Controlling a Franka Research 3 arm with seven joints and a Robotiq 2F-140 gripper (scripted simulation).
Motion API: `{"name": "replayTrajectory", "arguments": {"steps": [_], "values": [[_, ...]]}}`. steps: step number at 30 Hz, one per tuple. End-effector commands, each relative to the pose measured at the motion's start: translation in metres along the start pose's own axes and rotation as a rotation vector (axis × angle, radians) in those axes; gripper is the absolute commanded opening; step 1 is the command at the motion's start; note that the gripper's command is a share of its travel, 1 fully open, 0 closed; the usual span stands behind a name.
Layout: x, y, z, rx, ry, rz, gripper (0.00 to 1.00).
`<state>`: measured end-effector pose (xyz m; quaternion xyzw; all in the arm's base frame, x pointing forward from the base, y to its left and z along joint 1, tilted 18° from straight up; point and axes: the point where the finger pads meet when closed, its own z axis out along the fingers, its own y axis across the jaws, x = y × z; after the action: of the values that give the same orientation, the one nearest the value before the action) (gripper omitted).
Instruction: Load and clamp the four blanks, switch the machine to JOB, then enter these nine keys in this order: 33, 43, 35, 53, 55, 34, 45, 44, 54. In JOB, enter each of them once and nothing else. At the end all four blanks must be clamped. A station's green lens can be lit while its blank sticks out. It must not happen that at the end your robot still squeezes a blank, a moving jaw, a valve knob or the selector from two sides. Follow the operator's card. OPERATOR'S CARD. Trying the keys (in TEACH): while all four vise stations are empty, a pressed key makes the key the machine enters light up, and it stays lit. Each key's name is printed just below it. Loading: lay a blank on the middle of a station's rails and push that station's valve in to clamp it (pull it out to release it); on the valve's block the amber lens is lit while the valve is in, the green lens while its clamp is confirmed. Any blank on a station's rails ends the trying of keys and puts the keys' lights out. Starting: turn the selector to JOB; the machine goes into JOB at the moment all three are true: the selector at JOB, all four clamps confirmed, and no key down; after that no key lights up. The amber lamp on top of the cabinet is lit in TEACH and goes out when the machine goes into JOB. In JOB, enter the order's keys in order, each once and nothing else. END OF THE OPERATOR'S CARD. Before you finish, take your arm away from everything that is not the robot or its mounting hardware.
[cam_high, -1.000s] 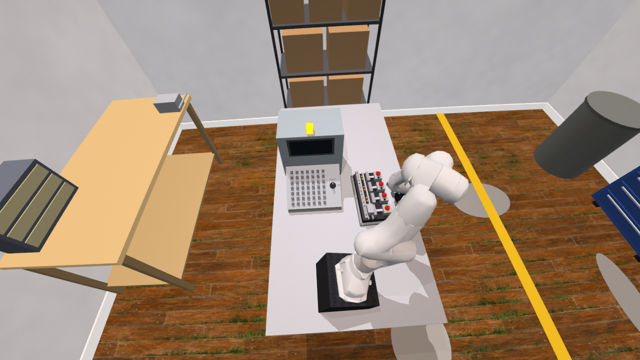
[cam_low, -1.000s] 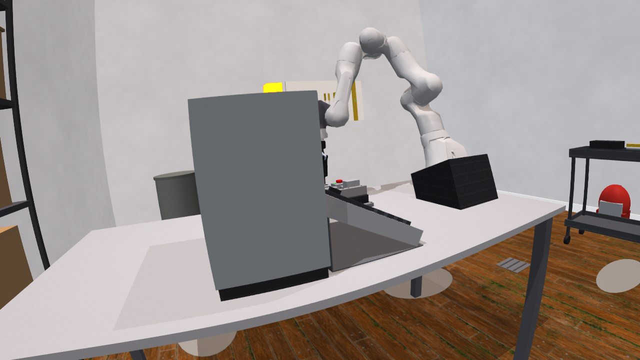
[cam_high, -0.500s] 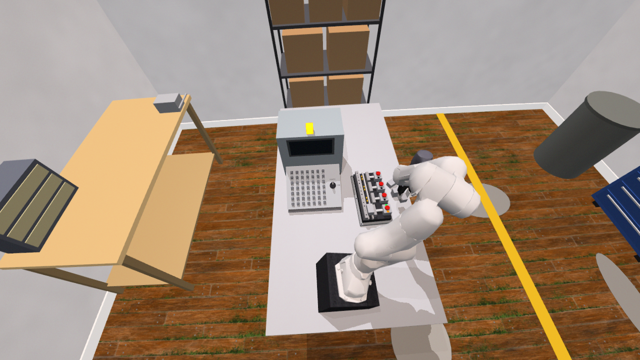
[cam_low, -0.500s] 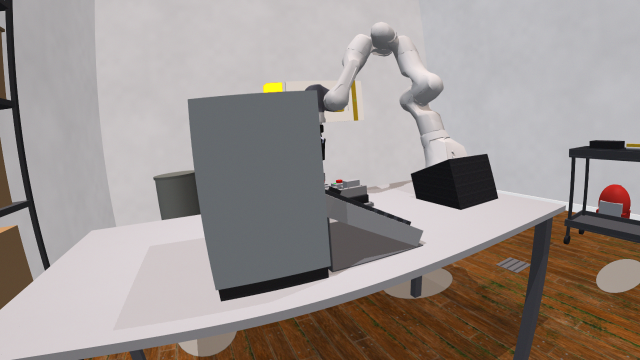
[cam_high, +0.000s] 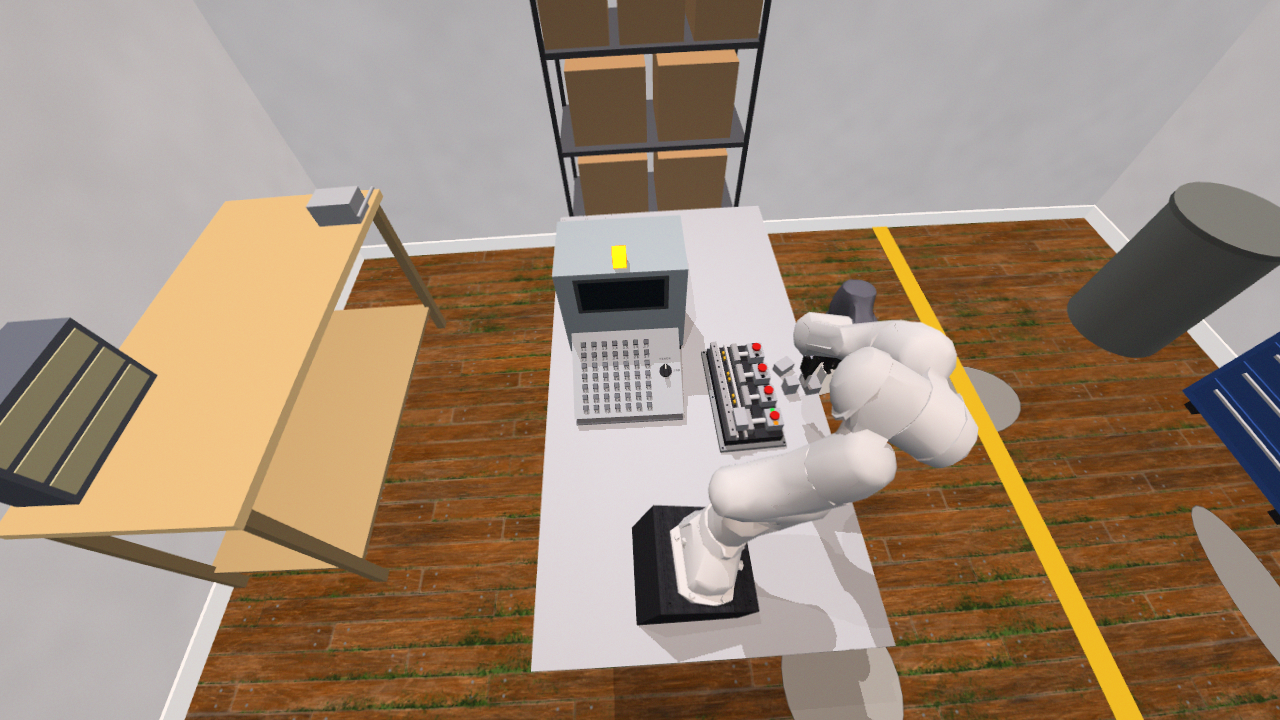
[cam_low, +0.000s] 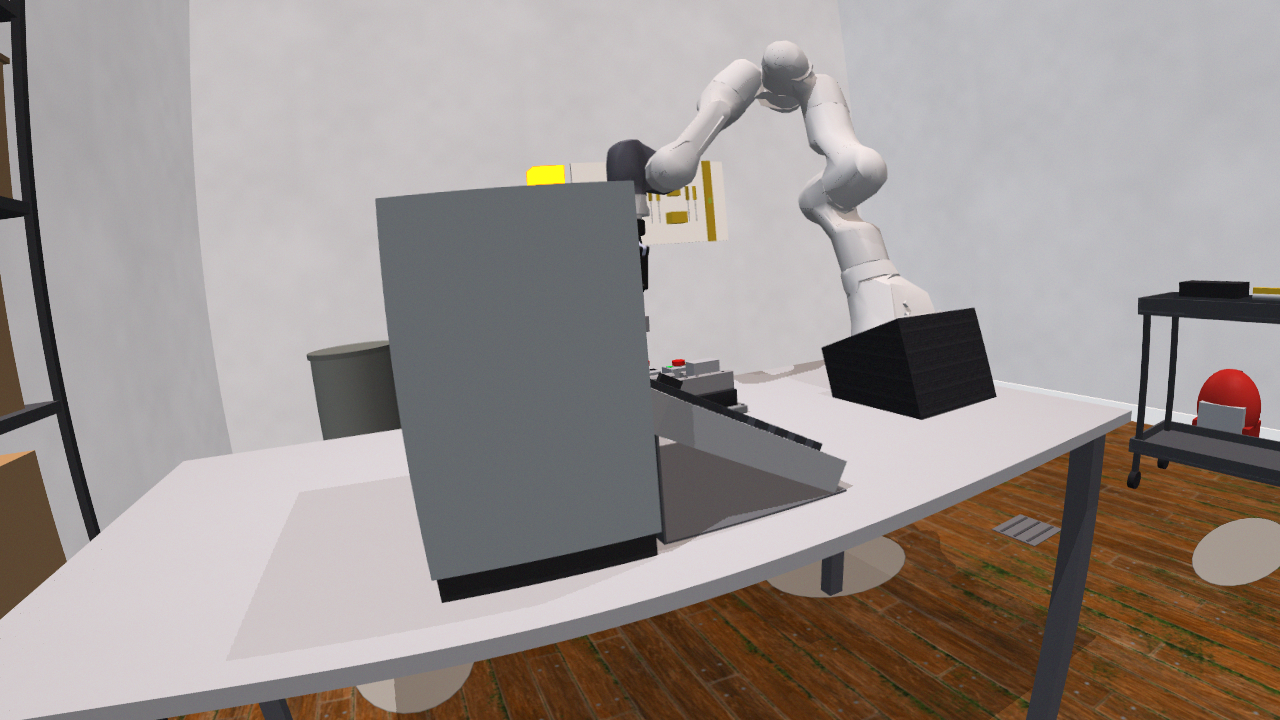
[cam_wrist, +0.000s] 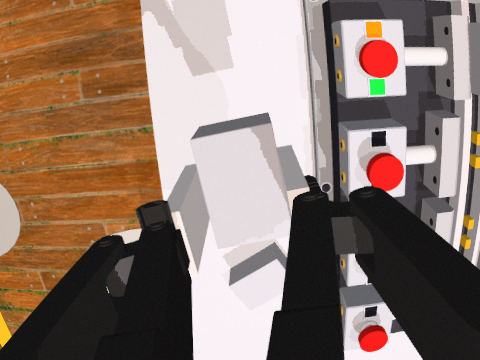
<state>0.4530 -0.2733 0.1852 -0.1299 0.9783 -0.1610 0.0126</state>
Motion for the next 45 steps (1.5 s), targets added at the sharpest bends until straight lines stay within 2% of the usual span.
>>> {"name": "replayTrajectory", "arguments": {"steps": [1, 7, 9, 12, 14, 19, 21, 23, 45], "values": [[0.007, 0.002, -0.005, -0.004, 0.026, 0.016, 0.00], [0.005, 0.005, -0.007, -0.005, 0.025, 0.017, 0.00], [-0.001, 0.017, -0.007, -0.006, 0.025, 0.023, 0.00], [-0.022, 0.061, -0.006, -0.008, 0.024, 0.043, 0.00], [-0.022, 0.061, -0.006, -0.008, 0.024, 0.043, 0.00], [-0.050, 0.159, -0.006, -0.007, 0.025, 0.087, 0.00], [-0.053, 0.185, -0.006, -0.005, 0.026, 0.099, 0.00], [-0.054, 0.198, -0.006, -0.003, 0.026, 0.105, 0.00], [-0.054, 0.200, -0.006, -0.003, 0.026, 0.106, 0.00]]}}
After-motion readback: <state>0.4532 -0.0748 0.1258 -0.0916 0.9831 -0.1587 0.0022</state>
